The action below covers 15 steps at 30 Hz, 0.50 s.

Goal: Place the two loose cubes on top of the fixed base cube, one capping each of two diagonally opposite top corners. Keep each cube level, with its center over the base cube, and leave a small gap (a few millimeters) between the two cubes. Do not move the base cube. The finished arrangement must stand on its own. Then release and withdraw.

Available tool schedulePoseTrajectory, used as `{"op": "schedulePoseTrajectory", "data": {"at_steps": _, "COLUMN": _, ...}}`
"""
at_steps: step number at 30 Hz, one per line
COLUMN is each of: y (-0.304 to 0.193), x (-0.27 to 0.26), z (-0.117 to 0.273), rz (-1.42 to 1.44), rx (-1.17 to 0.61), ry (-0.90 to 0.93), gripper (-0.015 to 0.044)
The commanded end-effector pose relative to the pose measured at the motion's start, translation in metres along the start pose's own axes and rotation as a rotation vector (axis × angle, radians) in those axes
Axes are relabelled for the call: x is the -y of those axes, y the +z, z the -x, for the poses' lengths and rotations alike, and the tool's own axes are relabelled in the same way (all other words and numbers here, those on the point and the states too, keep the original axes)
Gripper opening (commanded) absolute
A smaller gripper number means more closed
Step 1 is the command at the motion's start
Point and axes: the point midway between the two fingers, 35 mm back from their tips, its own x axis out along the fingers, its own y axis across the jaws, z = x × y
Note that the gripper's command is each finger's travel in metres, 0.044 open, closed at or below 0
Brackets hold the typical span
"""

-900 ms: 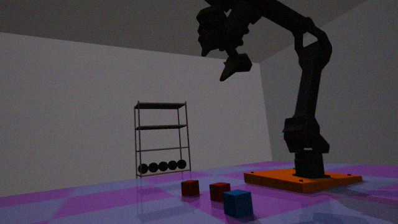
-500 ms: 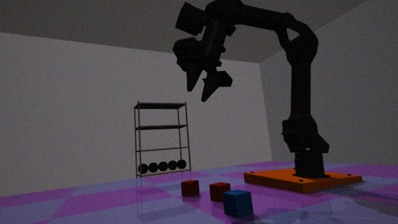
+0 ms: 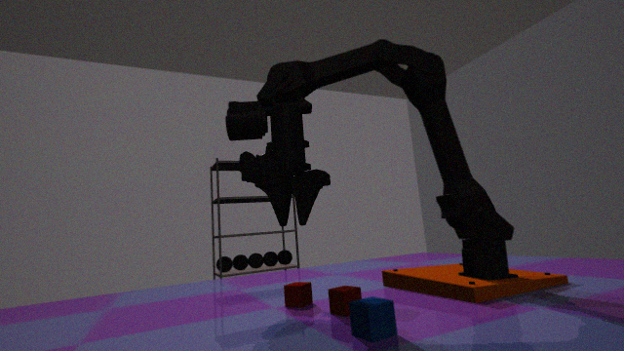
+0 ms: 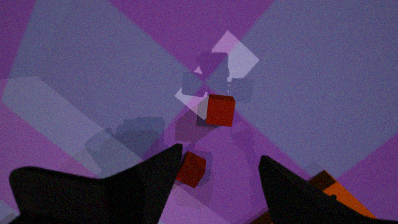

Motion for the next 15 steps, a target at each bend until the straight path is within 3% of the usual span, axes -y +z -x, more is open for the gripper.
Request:
{"op": "schedulePoseTrajectory", "data": {"at_steps": 1, "y": 0.001, "x": 0.002, "z": -0.005, "rz": 0.019, "rx": -0.008, "ry": -0.01, "gripper": 0.0265}}
{"op": "schedulePoseTrajectory", "data": {"at_steps": 9, "y": 0.001, "x": 0.002, "z": -0.061, "rz": 0.019, "rx": -0.008, "ry": -0.01, "gripper": 0.0265}}
{"op": "schedulePoseTrajectory", "data": {"at_steps": 15, "y": 0.001, "x": 0.003, "z": -0.069, "rz": 0.019, "rx": -0.008, "ry": -0.01, "gripper": 0.0265}}
